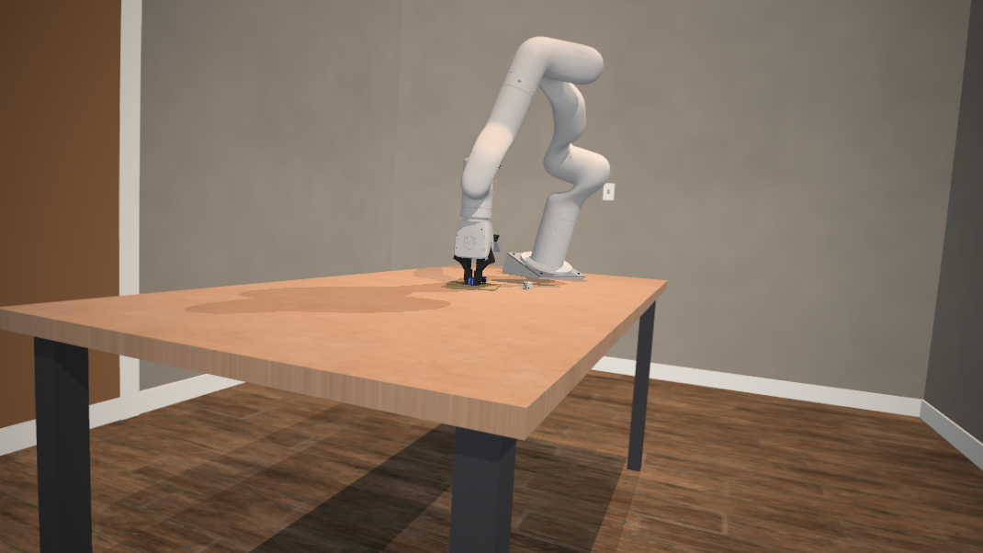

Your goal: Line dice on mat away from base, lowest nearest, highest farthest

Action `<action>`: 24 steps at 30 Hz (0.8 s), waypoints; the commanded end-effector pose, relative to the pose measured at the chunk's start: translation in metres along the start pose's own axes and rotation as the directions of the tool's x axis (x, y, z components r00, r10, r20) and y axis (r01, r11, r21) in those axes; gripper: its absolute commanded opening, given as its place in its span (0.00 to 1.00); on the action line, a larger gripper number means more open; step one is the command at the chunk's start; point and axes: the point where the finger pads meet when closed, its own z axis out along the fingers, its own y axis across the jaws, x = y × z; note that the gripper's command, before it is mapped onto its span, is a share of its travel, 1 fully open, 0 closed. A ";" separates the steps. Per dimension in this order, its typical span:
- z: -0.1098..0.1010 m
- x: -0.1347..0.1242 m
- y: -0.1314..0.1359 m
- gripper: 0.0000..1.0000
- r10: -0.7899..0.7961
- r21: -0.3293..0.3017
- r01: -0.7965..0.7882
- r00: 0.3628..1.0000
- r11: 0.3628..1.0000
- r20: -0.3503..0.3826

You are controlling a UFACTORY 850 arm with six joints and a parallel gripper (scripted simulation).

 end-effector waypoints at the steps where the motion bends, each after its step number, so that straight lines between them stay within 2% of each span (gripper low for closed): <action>1: -0.001 -0.001 0.000 0.15 0.000 0.000 0.000 1.000 1.000 0.002; 23: -0.001 -0.001 0.000 0.15 0.000 0.000 0.000 1.000 1.000 0.002; 24: -0.001 -0.001 0.000 0.19 0.000 0.000 0.000 1.000 1.000 0.002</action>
